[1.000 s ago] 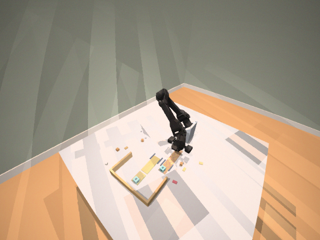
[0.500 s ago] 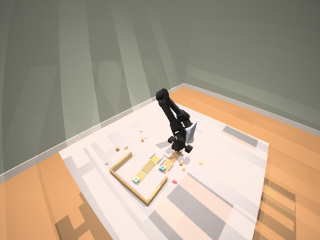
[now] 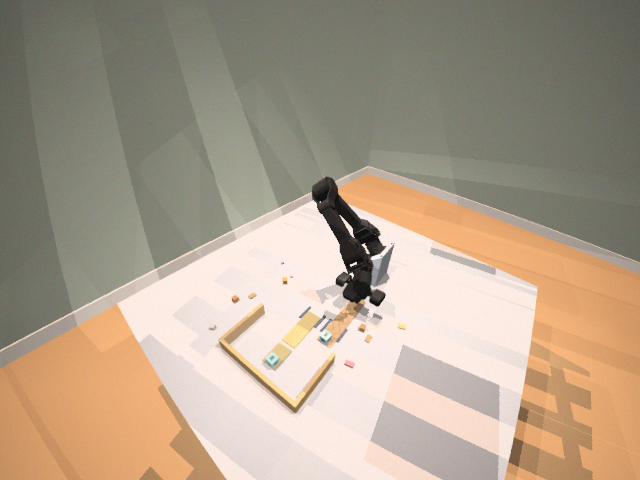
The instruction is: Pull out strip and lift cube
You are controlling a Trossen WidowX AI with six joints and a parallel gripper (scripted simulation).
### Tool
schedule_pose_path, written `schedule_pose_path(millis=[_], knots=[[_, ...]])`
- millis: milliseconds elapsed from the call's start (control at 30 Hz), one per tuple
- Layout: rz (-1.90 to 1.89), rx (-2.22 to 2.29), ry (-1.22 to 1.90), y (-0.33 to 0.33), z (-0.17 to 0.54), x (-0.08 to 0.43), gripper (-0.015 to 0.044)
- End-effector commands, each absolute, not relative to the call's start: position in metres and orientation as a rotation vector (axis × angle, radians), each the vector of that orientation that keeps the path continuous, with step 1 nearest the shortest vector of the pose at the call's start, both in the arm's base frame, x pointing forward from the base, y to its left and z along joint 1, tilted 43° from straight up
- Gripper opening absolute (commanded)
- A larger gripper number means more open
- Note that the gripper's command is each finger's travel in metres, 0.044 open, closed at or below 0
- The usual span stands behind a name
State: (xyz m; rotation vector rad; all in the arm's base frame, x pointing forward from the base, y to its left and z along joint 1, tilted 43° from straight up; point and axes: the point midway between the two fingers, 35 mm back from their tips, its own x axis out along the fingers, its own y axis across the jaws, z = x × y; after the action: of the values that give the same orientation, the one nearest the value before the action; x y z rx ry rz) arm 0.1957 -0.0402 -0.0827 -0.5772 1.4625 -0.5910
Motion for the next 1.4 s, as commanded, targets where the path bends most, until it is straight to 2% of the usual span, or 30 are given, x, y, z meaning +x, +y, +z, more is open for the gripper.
schedule_pose_path(millis=[0, 300, 867, 1367], knots=[[-0.591, -0.577, 1.464, -0.039, -0.082, 0.196, 0.0], [-0.596, -0.576, 1.489, -0.011, -0.052, 0.197, 0.0], [-0.63, -0.538, 1.468, -0.01, -0.049, 0.257, 0.044], [-0.631, -0.537, 1.465, -0.007, -0.044, 0.306, 0.044]])
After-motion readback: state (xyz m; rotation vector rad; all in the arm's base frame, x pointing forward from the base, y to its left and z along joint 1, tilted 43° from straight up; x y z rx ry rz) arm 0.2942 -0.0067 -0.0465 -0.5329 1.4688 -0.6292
